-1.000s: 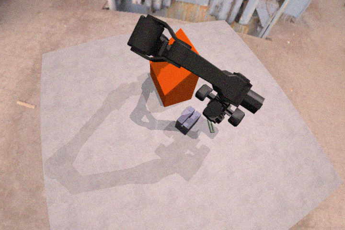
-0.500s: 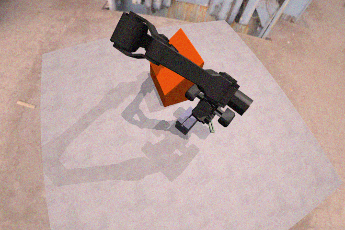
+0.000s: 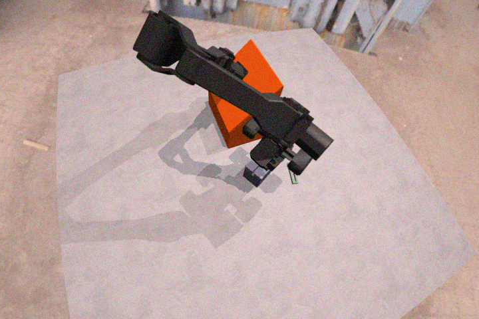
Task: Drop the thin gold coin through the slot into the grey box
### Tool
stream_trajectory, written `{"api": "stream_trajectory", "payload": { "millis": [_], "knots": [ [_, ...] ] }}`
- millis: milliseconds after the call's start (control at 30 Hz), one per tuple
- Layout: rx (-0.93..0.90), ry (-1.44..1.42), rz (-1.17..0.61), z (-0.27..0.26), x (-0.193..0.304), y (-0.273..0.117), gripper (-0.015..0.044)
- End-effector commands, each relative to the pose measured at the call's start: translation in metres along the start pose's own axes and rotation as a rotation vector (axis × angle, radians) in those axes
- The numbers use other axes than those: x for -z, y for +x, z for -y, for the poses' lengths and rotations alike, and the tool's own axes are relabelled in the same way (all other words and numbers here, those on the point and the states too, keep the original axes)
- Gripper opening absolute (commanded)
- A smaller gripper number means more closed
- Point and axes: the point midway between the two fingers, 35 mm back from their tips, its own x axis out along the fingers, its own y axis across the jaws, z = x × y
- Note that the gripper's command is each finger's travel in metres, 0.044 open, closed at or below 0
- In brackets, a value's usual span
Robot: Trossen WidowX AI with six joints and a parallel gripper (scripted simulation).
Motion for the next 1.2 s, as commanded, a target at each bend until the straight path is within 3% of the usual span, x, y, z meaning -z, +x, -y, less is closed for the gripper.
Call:
{"api": "stream_trajectory", "payload": {
  "millis": [0,1167],
  "knots": [
    [0.003,-0.003,0.006,0.0102,-0.0055,0.0011,0.0],
    [0.001,-0.003,-0.001,0.0128,-0.0083,0.0015,0.0]
  ]
}}
